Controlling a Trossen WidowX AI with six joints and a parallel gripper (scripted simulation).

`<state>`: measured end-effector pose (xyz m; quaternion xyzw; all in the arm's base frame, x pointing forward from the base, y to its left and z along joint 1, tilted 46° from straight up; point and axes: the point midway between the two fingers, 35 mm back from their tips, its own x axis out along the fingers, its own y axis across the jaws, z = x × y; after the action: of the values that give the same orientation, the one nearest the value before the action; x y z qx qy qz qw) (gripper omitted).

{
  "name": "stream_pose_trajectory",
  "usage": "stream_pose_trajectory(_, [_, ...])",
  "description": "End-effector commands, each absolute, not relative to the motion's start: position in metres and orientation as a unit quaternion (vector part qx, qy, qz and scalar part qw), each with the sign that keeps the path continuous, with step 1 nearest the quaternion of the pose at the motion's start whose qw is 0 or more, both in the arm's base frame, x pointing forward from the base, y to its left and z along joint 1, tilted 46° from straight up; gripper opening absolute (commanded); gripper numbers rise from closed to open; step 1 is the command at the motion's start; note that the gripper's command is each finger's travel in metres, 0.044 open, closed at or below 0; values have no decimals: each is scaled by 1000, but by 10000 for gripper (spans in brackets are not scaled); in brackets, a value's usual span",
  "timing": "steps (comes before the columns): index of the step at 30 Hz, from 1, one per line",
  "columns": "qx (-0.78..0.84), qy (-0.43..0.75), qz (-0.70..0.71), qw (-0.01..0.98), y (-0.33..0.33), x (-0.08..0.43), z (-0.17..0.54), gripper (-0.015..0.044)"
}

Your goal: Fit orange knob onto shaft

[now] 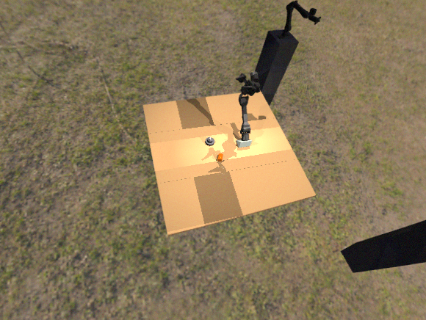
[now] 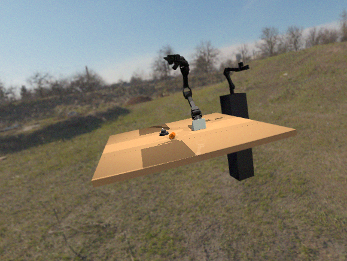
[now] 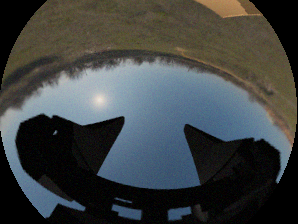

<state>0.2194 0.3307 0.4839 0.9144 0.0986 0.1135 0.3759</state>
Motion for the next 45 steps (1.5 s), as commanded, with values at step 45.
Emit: stream_pose_trajectory(45, [-512,745,84,420,69,303,-68,440])
